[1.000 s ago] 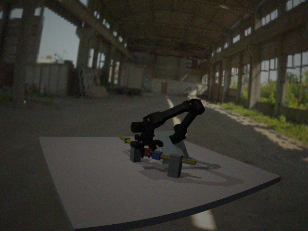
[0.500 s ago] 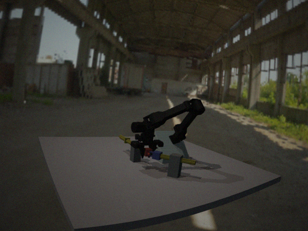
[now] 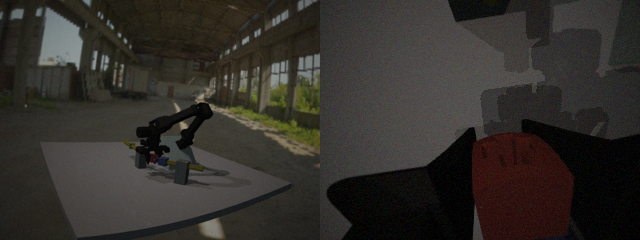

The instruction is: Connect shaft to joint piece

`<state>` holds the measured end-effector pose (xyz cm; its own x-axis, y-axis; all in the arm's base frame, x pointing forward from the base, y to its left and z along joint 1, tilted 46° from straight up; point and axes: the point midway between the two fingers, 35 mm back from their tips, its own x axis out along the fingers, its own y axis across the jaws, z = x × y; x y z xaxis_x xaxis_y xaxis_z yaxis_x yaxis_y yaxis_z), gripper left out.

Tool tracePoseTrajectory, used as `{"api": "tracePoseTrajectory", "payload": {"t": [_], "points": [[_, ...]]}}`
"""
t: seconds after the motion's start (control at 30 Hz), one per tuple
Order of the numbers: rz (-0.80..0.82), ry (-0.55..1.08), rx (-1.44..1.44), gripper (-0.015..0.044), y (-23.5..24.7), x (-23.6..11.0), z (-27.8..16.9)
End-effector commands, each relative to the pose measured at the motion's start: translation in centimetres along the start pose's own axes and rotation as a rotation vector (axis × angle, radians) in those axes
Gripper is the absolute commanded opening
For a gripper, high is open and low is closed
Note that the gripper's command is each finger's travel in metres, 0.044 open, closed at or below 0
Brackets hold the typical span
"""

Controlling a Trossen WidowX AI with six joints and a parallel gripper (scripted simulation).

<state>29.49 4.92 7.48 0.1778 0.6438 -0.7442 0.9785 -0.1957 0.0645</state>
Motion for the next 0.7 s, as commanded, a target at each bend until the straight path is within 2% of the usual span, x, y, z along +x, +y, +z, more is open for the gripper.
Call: {"api": "tracePoseTrajectory", "payload": {"t": [0.0, 0.37, 0.67], "points": [[0.000, 0.000, 0.000, 0.0147, 0.00, 0.00, 0.00], [0.000, 0.000, 0.000, 0.0436, 0.00, 0.00, 0.00], [0.000, 0.000, 0.000, 0.0440, 0.00, 0.00, 0.00]]}}
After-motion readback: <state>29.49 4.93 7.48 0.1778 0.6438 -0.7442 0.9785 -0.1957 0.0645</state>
